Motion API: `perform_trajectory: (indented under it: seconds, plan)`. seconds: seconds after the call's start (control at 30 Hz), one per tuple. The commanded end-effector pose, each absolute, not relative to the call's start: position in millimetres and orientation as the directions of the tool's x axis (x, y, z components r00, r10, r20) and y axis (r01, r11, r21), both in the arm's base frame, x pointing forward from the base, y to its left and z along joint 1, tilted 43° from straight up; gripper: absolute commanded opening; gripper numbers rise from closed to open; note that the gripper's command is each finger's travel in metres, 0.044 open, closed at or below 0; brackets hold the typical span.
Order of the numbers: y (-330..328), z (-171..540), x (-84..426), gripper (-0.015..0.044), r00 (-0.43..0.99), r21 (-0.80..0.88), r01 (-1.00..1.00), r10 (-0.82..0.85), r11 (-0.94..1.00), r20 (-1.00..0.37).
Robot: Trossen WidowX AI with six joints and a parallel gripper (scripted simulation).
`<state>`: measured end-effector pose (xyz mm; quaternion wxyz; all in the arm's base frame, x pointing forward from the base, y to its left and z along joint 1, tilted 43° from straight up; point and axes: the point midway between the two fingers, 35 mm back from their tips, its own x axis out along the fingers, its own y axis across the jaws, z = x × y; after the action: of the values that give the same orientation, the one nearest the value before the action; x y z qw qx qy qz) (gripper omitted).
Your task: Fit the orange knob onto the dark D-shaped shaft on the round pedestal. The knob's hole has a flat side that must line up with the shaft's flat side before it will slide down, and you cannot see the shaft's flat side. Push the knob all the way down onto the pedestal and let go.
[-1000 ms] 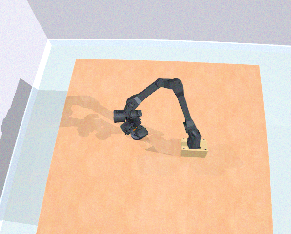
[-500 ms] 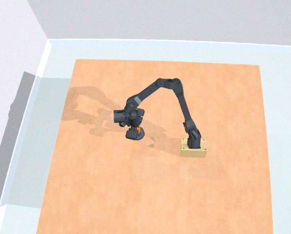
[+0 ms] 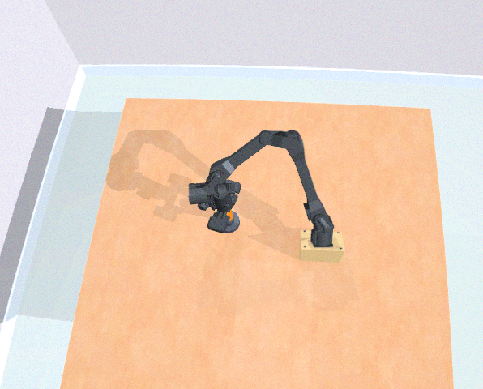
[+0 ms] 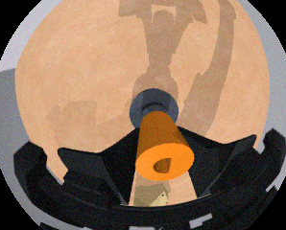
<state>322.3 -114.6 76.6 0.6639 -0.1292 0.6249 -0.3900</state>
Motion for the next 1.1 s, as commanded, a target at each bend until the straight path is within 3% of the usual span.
perform_trajectory:
  seconds: [0.0,0.3,1.07]
  plan:
    - [-113.8,79.4,324.1,0.0000,-0.084,-0.659,0.360,-0.681,0.660,-0.727]
    - [-114.5,79.9,325.2,0.0000,-0.084,-0.606,0.546,-0.681,0.579,-0.727]
    - [-115.8,76.4,323.1,0.0000,-0.084,-0.606,0.546,-0.681,0.579,-0.727]
